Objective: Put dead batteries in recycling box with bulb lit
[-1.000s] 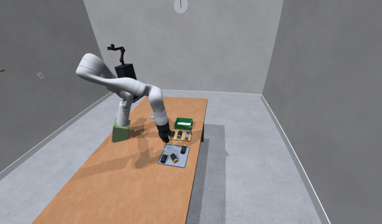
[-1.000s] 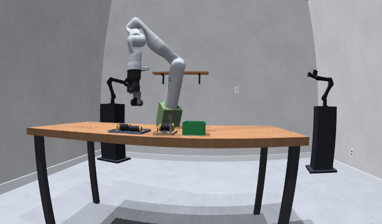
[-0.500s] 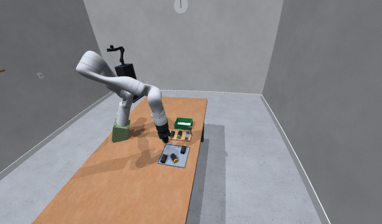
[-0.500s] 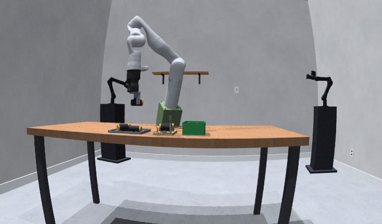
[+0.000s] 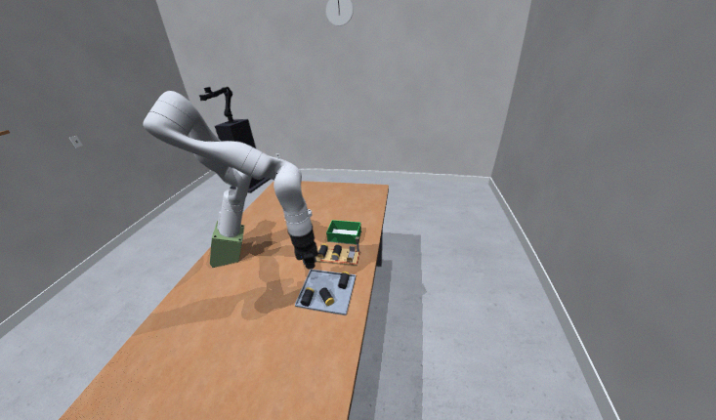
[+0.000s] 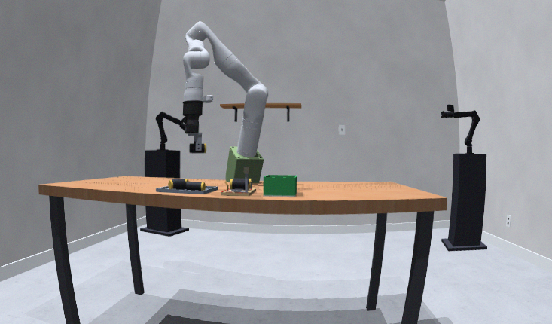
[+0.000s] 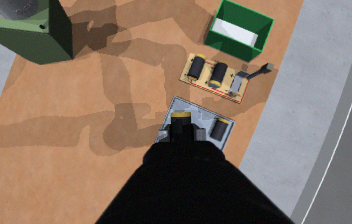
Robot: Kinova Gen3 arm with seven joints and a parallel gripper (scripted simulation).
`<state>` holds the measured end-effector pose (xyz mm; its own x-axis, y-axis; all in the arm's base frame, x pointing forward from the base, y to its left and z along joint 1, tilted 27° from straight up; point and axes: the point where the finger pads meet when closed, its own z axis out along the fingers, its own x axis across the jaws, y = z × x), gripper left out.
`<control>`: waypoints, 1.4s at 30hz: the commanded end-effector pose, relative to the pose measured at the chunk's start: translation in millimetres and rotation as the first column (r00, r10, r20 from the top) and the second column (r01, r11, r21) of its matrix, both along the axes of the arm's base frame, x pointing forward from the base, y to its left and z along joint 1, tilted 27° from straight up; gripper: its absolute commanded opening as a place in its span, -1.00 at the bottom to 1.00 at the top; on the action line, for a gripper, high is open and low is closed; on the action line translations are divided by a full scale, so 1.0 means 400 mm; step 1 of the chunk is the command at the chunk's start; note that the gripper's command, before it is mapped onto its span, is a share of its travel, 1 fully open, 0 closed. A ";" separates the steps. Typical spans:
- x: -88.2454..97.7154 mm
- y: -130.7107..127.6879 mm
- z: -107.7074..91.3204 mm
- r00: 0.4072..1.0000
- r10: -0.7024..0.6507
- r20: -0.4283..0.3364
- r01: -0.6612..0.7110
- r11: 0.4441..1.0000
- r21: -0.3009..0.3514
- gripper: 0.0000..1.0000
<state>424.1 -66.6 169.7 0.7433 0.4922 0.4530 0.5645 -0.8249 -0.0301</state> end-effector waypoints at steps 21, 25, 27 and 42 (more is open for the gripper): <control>0.000 -0.004 0.002 0.978 -0.197 -0.067 0.202 0.977 0.068 0.15; 0.000 -0.004 0.002 0.973 -0.219 -0.076 0.225 0.971 0.076 0.15; 0.000 -0.004 0.002 0.971 -0.226 -0.079 0.232 0.970 0.078 0.15; 0.000 -0.004 0.002 0.947 -0.300 -0.111 0.311 0.945 0.103 0.15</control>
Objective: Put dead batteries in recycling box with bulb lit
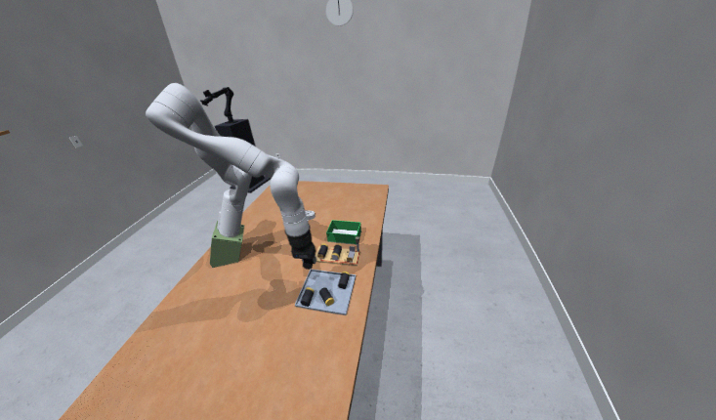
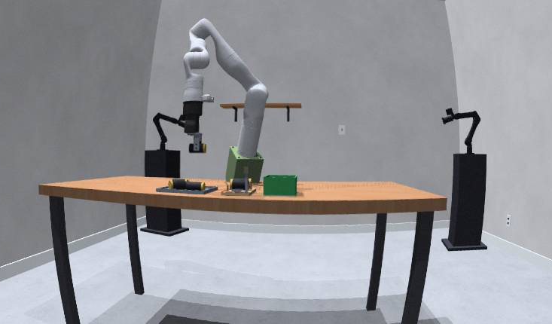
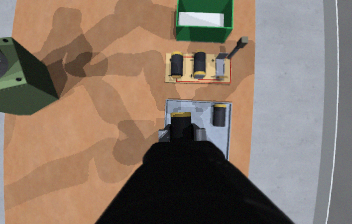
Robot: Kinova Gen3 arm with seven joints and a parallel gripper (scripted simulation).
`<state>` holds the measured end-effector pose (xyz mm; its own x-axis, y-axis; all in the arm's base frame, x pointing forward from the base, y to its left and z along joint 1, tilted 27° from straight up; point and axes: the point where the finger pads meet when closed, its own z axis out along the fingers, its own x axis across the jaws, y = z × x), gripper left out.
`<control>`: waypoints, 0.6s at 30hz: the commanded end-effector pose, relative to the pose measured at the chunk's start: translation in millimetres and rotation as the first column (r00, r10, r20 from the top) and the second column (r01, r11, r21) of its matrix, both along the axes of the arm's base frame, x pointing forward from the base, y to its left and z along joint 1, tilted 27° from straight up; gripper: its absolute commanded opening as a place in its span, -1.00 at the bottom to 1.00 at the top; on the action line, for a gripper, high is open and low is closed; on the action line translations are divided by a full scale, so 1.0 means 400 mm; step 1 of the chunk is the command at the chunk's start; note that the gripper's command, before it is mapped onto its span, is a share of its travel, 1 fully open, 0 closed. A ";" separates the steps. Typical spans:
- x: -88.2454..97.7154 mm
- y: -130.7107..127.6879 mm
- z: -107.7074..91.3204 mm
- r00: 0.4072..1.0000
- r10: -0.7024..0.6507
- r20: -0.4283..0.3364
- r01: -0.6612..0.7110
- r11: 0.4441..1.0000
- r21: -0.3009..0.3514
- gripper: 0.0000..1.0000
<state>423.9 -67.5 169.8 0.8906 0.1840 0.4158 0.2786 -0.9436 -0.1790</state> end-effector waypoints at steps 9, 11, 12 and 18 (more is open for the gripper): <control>0.000 -0.002 0.001 0.999 -0.032 -0.009 0.032 0.999 0.010 0.15; 0.000 -0.002 0.001 0.999 -0.038 -0.011 0.038 0.999 0.012 0.15; 0.000 -0.002 0.001 0.999 -0.041 -0.011 0.041 0.999 0.013 0.15; 0.000 -0.002 0.001 0.999 -0.049 -0.014 0.050 0.999 0.017 0.15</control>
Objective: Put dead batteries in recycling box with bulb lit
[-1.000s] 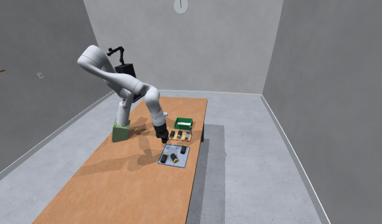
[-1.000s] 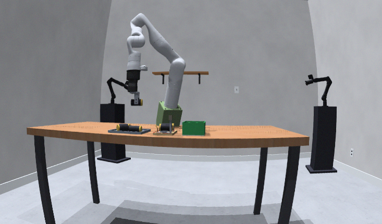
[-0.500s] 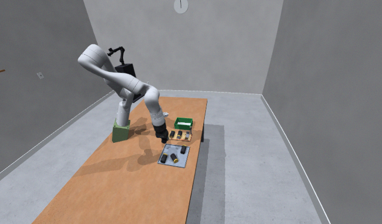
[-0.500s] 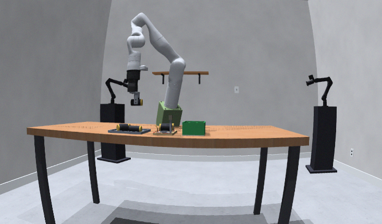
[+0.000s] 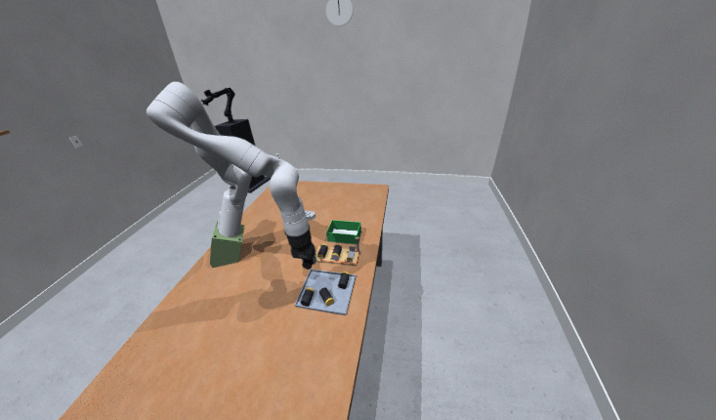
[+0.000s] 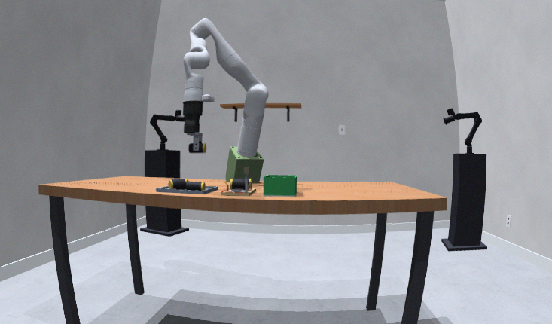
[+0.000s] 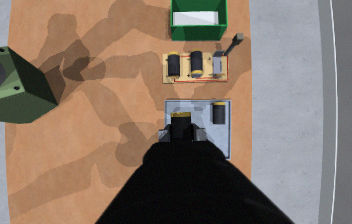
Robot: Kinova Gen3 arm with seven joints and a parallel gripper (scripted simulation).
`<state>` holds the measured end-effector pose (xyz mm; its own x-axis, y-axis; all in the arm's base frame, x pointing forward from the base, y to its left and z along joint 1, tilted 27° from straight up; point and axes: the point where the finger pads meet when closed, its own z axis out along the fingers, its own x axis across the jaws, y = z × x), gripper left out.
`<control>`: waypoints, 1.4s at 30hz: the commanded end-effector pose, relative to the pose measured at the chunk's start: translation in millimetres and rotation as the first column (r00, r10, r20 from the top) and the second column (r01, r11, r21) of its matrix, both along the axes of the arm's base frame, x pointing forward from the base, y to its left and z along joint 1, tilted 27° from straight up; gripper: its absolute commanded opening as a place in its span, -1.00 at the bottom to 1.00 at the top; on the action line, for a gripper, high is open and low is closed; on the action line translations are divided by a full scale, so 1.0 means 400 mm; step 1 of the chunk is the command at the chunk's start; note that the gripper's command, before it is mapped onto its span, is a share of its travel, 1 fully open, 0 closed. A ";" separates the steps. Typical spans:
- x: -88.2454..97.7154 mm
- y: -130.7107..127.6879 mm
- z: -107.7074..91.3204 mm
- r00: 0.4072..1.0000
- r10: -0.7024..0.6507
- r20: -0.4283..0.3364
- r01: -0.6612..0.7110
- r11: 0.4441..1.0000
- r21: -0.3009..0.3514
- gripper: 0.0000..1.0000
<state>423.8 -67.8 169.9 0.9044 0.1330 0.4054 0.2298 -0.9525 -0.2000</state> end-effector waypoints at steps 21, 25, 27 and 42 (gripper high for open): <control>0.000 -0.001 0.001 1.000 -0.018 -0.004 0.018 1.000 0.005 0.15; 0.000 -0.001 0.001 1.000 -0.018 -0.004 0.018 1.000 0.006 0.15; 0.000 -0.001 0.001 1.000 -0.018 -0.004 0.018 1.000 0.006 0.15; 0.008 0.018 0.010 1.000 -0.018 -0.004 0.018 1.000 0.006 0.15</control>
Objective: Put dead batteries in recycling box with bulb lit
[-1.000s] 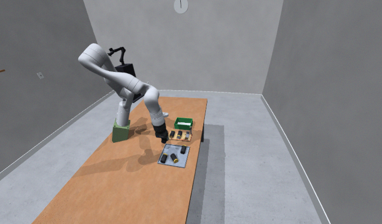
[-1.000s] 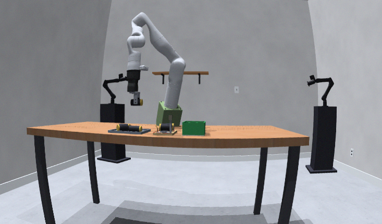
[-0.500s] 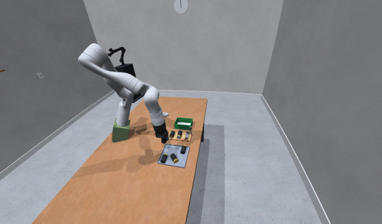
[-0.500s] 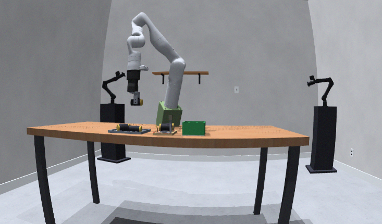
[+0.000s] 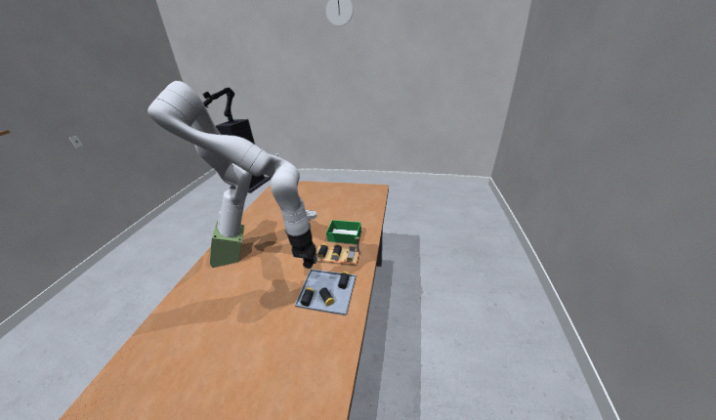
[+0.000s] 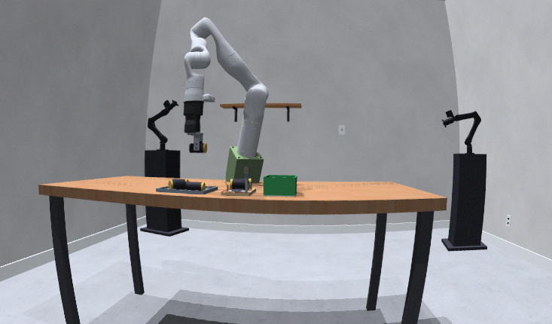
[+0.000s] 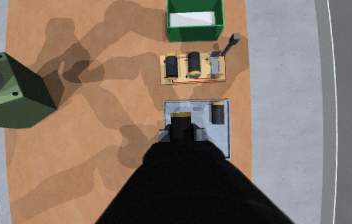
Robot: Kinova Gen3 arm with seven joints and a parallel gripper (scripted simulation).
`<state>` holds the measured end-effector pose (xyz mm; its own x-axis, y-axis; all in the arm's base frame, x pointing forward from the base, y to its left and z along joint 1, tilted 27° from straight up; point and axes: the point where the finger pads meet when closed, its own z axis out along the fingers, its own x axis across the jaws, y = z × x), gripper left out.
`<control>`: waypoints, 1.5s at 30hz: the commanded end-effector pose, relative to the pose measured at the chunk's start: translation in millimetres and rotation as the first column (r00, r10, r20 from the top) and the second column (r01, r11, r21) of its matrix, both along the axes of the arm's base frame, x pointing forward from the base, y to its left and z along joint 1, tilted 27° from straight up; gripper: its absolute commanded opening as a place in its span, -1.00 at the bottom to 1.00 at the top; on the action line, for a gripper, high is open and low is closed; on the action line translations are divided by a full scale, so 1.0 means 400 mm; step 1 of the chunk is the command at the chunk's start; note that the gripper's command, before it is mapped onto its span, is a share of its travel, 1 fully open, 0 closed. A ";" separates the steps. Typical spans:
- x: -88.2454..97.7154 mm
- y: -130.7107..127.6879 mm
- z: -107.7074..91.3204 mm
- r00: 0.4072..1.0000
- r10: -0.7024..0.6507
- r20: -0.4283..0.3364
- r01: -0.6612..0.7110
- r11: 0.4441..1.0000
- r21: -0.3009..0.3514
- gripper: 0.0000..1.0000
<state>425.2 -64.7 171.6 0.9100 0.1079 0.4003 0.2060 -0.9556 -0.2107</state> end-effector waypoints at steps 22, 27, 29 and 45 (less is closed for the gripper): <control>0.128 0.318 0.150 1.000 0.005 0.002 -0.005 1.000 -0.004 0.15; 0.144 0.358 0.168 1.000 0.005 0.002 -0.005 1.000 -0.004 0.15; 0.152 0.379 0.178 1.000 0.005 0.002 -0.005 1.000 -0.004 0.15; 0.168 0.419 0.197 1.000 0.005 0.002 -0.005 1.000 -0.004 0.15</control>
